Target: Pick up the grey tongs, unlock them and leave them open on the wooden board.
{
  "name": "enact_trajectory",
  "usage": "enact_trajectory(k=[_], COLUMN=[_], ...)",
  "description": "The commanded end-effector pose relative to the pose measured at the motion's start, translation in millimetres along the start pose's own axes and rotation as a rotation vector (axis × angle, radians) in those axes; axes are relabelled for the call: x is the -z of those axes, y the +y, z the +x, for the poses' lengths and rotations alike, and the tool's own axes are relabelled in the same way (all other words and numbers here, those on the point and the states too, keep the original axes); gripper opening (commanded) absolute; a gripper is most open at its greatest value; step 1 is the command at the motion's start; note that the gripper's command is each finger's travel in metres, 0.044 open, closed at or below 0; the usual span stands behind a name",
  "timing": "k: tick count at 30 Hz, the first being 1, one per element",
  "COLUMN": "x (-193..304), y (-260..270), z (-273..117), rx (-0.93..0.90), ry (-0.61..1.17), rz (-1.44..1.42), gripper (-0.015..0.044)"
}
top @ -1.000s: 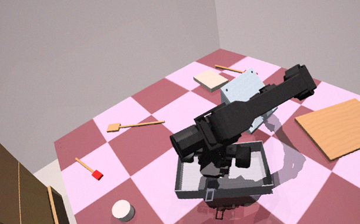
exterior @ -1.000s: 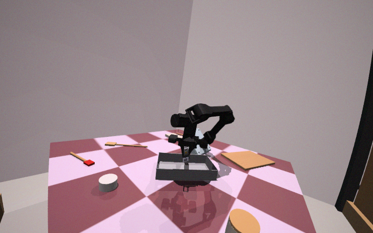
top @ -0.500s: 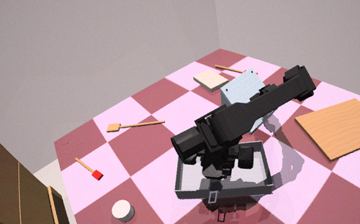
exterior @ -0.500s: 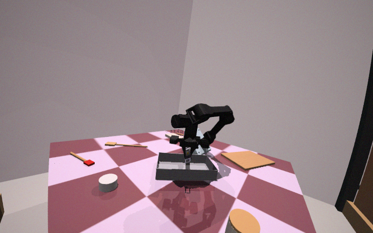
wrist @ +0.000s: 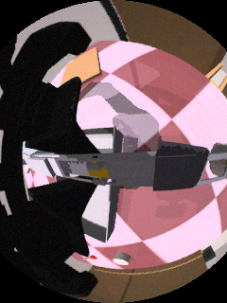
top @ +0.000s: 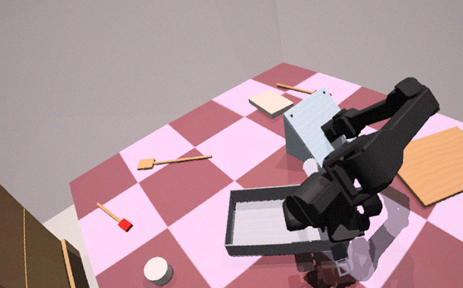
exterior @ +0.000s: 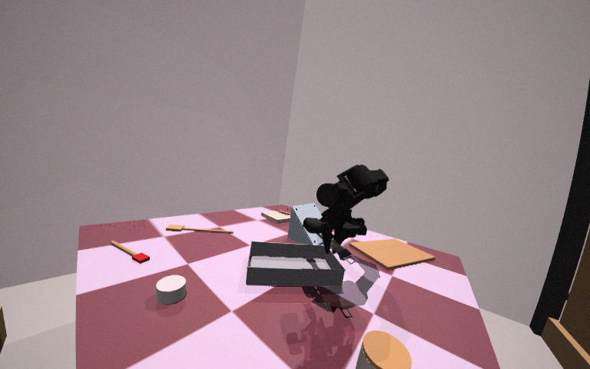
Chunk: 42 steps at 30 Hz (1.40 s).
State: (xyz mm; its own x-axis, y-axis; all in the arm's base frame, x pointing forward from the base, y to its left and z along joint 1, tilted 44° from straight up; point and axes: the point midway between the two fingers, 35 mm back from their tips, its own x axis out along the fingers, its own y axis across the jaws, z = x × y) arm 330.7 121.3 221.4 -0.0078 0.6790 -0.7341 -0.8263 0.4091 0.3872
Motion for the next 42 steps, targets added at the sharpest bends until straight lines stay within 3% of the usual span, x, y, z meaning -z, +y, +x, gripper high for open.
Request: enact_trajectory(k=[1,29,42], x=[-8,1,6], y=[31,219,232], z=[-6,-50,-45], rx=[0.011,-0.002,-0.014], ry=[0.003,-0.069,-0.036], rz=[-0.092,-0.641,-0.679], gripper=[-0.015,-0.015,-0.015])
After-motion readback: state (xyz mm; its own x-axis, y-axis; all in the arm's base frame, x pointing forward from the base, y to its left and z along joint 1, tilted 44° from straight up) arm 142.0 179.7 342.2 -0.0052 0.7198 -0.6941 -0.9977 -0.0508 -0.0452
